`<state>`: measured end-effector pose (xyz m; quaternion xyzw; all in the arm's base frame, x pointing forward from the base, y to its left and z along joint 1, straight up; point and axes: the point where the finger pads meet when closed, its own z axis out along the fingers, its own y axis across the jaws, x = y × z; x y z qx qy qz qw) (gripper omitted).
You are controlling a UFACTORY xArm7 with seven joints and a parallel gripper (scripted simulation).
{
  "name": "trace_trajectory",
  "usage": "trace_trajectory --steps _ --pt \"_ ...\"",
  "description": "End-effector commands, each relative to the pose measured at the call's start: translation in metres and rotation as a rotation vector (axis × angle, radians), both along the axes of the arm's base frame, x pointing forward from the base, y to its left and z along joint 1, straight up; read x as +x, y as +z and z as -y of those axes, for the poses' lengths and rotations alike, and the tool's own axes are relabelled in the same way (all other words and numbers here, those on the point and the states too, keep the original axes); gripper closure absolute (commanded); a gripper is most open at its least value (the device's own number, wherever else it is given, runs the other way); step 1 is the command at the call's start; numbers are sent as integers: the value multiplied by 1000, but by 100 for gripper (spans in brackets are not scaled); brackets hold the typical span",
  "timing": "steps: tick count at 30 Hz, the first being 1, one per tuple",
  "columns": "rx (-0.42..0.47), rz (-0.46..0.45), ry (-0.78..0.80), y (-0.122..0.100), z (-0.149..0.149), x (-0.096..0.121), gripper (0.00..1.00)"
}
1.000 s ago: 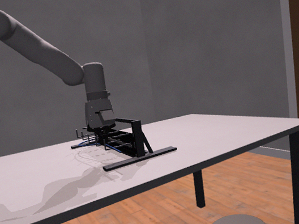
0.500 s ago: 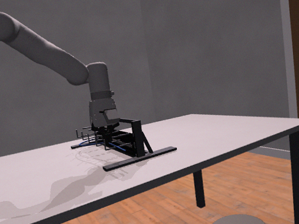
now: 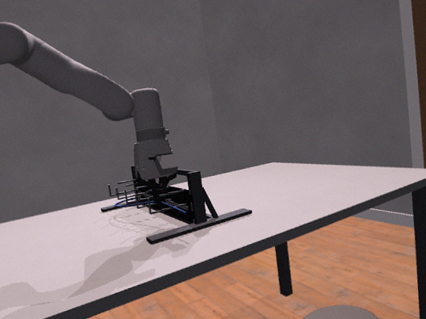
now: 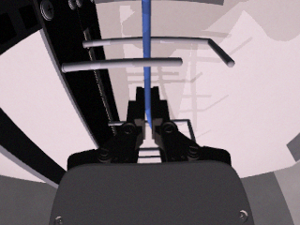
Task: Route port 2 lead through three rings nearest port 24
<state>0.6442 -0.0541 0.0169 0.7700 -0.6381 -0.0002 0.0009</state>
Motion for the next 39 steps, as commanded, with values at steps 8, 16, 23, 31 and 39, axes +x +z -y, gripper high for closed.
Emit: trace_trajectory --steps 8,16,23,31,39 --pt "-1 5 0 3 0 6 100" --pt "-1 5 0 3 -1 6 100" --pt "-1 5 0 3 -1 6 100" --pt "-1 5 0 3 -1 6 67" --pt "-1 5 0 3 -1 6 67"
